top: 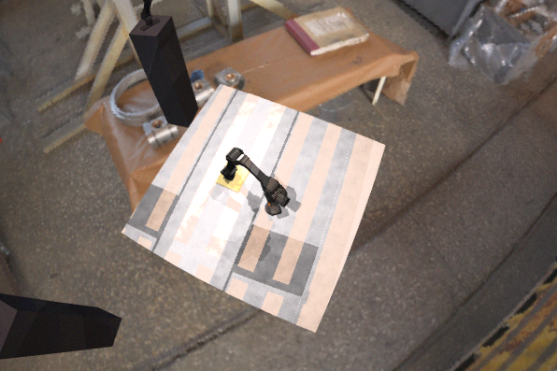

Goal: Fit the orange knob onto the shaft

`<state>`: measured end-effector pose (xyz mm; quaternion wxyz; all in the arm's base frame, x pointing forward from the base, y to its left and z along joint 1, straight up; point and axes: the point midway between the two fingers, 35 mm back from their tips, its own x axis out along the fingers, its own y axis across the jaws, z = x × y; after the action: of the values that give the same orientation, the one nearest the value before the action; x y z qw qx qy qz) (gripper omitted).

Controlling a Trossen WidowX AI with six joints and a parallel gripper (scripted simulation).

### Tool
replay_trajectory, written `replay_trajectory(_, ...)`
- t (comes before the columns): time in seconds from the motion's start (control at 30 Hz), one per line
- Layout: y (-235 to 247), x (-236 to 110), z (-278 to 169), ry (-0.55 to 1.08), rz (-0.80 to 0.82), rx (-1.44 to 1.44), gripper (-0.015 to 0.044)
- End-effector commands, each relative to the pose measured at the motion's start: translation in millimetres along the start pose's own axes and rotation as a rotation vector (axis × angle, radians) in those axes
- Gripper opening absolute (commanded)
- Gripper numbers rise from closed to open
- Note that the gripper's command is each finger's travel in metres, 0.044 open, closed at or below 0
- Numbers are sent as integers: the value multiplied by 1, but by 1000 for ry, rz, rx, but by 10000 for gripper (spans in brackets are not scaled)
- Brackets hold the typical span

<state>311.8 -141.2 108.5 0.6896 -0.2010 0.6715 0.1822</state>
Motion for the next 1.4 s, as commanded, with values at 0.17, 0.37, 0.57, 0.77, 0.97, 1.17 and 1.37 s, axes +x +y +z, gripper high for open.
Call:
replay_trajectory(0.17, 0, 2, 0, 0, 0, -94, 0)
replay_trajectory(0.37, 0, 4, 0, 0, 0, -94, 0)
replay_trajectory(0.57, 0, 5, 0, 0, 0, -94, 0)
replay_trajectory(0.77, 0, 5, 0, 0, 0, -94, 0)
replay_trajectory(0.97, 0, 5, 0, 0, 0, -107, 0)
replay_trajectory(1.17, 0, 5, 0, 0, 0, -89, 0)
replay_trajectory(1.37, 0, 5, 0, 0, 0, -89, 0)
